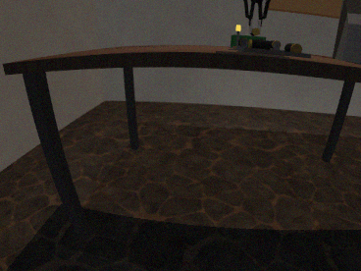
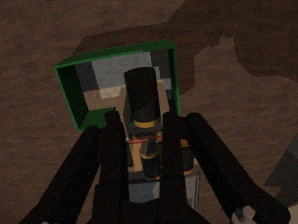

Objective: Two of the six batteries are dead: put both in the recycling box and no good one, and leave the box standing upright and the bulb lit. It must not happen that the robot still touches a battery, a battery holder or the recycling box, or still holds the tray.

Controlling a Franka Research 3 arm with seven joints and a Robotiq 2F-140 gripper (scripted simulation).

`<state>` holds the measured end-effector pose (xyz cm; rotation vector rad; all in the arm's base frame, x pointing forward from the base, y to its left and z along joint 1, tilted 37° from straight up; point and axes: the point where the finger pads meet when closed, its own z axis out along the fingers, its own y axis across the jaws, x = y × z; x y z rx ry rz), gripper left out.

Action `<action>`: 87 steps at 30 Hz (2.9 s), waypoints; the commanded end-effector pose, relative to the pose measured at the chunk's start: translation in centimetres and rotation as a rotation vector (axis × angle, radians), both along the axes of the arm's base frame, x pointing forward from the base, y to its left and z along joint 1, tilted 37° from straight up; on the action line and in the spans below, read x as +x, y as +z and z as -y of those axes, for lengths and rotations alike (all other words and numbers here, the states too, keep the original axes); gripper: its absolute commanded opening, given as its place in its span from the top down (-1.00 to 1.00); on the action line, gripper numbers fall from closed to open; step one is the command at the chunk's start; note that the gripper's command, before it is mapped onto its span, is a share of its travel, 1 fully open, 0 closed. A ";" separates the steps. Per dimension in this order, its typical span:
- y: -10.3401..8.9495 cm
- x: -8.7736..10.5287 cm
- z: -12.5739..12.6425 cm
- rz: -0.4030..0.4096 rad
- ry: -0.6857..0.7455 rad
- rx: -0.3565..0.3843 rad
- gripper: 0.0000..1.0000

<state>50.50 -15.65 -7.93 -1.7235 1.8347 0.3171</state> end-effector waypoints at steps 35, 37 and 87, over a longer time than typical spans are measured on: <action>-5.0 1.6 -3.3 0.003 -0.001 -0.004 0.41; -5.0 1.6 -3.3 0.003 -0.001 -0.004 0.41; 1.7 -0.6 1.3 0.003 -0.001 -0.004 0.41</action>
